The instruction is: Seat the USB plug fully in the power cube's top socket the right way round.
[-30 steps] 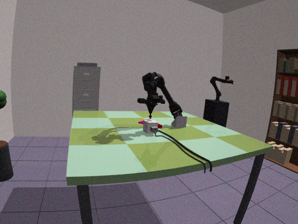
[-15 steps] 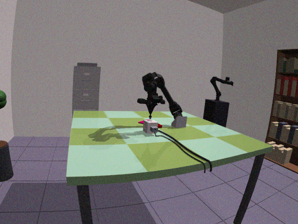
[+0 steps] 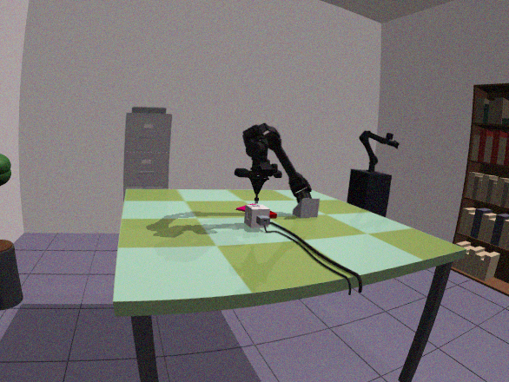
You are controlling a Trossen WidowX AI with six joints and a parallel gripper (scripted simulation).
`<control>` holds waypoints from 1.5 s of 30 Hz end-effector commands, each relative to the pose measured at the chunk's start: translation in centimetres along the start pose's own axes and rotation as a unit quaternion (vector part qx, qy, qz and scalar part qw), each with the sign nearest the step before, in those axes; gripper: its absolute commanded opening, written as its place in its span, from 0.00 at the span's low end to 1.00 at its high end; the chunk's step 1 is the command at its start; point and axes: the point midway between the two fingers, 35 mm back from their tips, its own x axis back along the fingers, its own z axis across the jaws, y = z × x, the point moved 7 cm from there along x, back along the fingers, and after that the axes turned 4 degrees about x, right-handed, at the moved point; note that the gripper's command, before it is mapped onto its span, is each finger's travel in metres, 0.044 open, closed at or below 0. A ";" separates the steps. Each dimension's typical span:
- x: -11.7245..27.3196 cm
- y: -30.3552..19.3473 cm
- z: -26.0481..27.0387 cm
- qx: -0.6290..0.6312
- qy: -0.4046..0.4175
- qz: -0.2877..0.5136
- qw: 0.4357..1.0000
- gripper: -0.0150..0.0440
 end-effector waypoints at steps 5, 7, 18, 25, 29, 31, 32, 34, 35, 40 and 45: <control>-0.1 -0.1 0.0 -0.006 -0.002 0.003 1.000 0.25; -0.1 -0.1 0.0 -0.006 -0.002 0.003 1.000 0.25; -0.3 -0.1 0.0 -0.008 -0.002 0.004 1.000 0.25; -0.4 -0.1 0.0 -0.008 -0.002 0.004 1.000 0.25; -0.4 -0.1 0.0 -0.008 -0.002 0.004 1.000 0.25; -0.4 -0.1 0.0 -0.008 -0.002 0.004 1.000 0.25; -0.4 -0.1 0.0 -0.008 -0.002 0.004 1.000 0.25; -0.5 -0.1 0.0 -0.008 -0.002 0.004 1.000 0.25; -0.5 -0.1 0.0 -0.008 -0.002 0.004 1.000 0.25; -0.5 -0.1 0.0 -0.008 -0.002 0.004 1.000 0.25; -0.6 -0.1 0.0 -0.008 -0.002 0.004 1.000 0.25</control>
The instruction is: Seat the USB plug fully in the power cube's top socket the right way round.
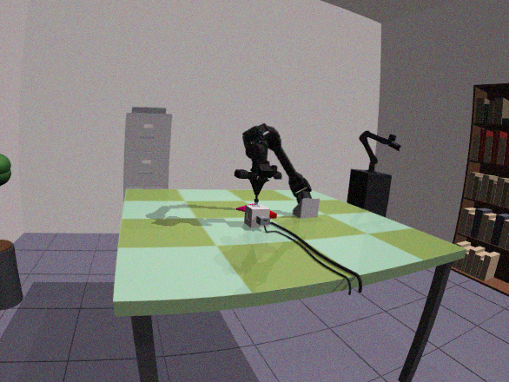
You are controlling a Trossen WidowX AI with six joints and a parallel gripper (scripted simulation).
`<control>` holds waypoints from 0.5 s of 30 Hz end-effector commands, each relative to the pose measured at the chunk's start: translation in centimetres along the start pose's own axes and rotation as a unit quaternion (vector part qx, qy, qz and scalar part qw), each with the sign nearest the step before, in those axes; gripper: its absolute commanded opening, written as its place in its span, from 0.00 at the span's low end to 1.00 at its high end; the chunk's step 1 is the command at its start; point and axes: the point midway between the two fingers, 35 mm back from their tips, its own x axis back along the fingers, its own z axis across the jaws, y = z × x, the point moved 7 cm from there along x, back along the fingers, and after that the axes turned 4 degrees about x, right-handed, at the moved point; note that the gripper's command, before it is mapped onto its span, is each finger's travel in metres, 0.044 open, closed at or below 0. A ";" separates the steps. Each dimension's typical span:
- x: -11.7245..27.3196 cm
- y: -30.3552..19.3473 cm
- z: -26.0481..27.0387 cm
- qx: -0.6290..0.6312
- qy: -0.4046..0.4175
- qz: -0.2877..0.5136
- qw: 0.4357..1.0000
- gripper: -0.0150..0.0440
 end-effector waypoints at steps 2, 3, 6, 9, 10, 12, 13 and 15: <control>-0.1 0.0 0.0 0.000 -0.002 0.002 1.000 0.25; -0.1 0.0 0.0 0.000 -0.002 0.002 1.000 0.25; -0.1 0.0 0.0 0.000 -0.002 0.002 1.000 0.25; -0.2 0.0 0.0 0.000 -0.002 0.002 1.000 0.25; -0.2 0.0 0.0 0.000 -0.002 0.002 1.000 0.25; -0.2 0.0 0.0 0.000 -0.002 0.002 1.000 0.25; -0.2 0.0 0.0 0.000 -0.002 0.002 1.000 0.25; -0.2 0.0 0.0 0.000 -0.002 0.002 1.000 0.25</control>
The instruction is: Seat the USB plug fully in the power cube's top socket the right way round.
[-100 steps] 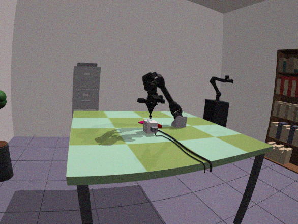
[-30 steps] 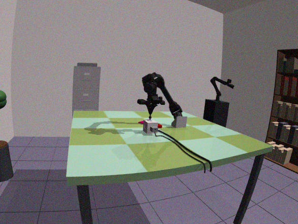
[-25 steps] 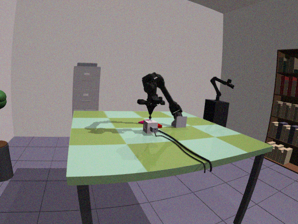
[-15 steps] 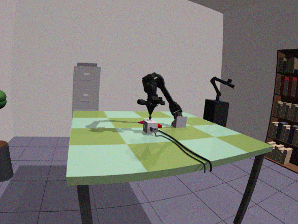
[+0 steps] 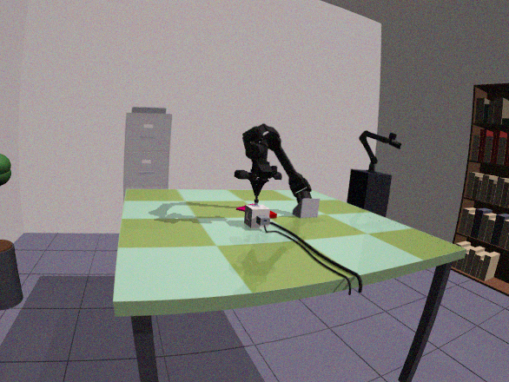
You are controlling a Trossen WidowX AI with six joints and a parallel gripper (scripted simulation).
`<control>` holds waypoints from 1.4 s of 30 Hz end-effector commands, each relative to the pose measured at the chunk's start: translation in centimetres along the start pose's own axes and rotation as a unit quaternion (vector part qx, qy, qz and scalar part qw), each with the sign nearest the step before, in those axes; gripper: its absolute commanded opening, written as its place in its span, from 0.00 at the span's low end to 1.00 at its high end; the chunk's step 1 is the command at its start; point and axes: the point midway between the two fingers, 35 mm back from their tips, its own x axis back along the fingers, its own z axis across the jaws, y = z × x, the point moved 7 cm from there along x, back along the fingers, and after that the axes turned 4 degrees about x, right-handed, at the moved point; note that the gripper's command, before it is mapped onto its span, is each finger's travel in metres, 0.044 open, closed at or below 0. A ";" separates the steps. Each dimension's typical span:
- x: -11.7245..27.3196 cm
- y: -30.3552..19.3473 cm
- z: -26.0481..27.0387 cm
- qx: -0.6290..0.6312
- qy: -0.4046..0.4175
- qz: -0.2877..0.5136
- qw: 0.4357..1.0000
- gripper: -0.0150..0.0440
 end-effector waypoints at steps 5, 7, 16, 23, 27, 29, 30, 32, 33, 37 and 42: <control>-0.1 0.0 0.0 0.001 -0.002 0.002 1.000 0.25; -0.1 0.0 0.0 0.001 -0.002 0.002 1.000 0.25; -0.3 0.0 0.0 0.001 -0.002 0.002 1.000 0.25; -0.3 0.0 0.0 0.001 -0.002 0.002 1.000 0.25; -0.4 0.0 0.0 0.001 -0.002 0.002 1.000 0.25; -0.4 0.0 0.0 0.001 -0.002 0.002 1.000 0.25; -0.4 0.0 0.0 0.001 -0.002 0.002 1.000 0.25; -0.4 0.0 0.0 0.001 -0.002 0.002 1.000 0.25; -0.5 0.0 0.0 0.001 -0.002 0.002 1.000 0.25; -0.5 0.0 0.0 0.001 -0.002 0.002 1.000 0.25; -0.6 0.0 0.0 0.001 -0.002 0.002 1.000 0.25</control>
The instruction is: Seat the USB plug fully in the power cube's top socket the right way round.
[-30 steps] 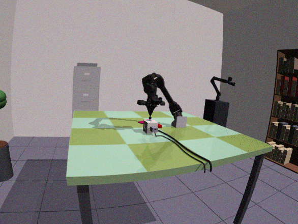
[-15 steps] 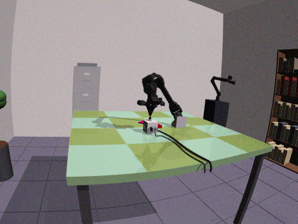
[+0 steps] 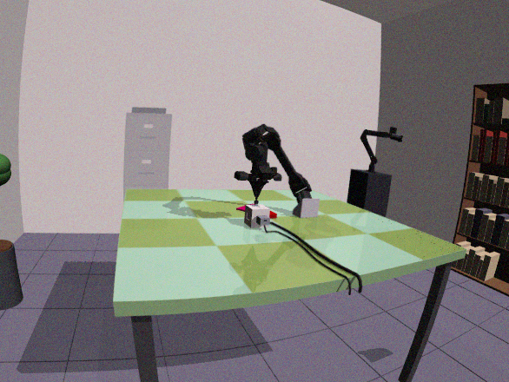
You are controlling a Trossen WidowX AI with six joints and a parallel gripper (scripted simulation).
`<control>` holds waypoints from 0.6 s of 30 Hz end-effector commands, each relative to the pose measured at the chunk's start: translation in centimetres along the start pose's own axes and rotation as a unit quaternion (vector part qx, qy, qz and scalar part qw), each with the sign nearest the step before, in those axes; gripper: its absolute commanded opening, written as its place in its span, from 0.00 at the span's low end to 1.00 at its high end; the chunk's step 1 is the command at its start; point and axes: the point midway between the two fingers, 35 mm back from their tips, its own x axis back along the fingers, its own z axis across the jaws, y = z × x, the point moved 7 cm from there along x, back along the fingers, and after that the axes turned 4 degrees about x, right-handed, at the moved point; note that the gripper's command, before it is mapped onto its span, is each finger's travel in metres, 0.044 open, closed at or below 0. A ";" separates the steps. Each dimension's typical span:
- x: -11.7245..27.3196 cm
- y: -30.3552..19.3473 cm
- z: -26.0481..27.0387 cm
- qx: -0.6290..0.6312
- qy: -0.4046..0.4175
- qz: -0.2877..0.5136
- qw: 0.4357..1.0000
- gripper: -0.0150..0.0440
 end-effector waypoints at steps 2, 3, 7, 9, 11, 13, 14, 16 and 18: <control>-0.1 0.0 0.0 0.002 -0.002 0.002 1.000 0.25; -0.1 0.0 0.0 0.002 -0.002 0.002 1.000 0.25; -0.1 0.0 0.0 0.002 -0.002 0.002 1.000 0.25; -0.2 0.0 0.0 0.002 -0.002 0.002 1.000 0.25; -0.2 0.0 0.0 0.002 -0.002 0.002 1.000 0.25; -0.2 0.0 0.0 0.002 -0.002 0.002 1.000 0.25; -0.2 0.0 0.0 0.002 -0.002 0.002 1.000 0.25; -0.3 0.0 0.0 0.002 -0.002 0.002 1.000 0.25; -0.3 0.0 0.0 0.002 -0.002 0.002 1.000 0.25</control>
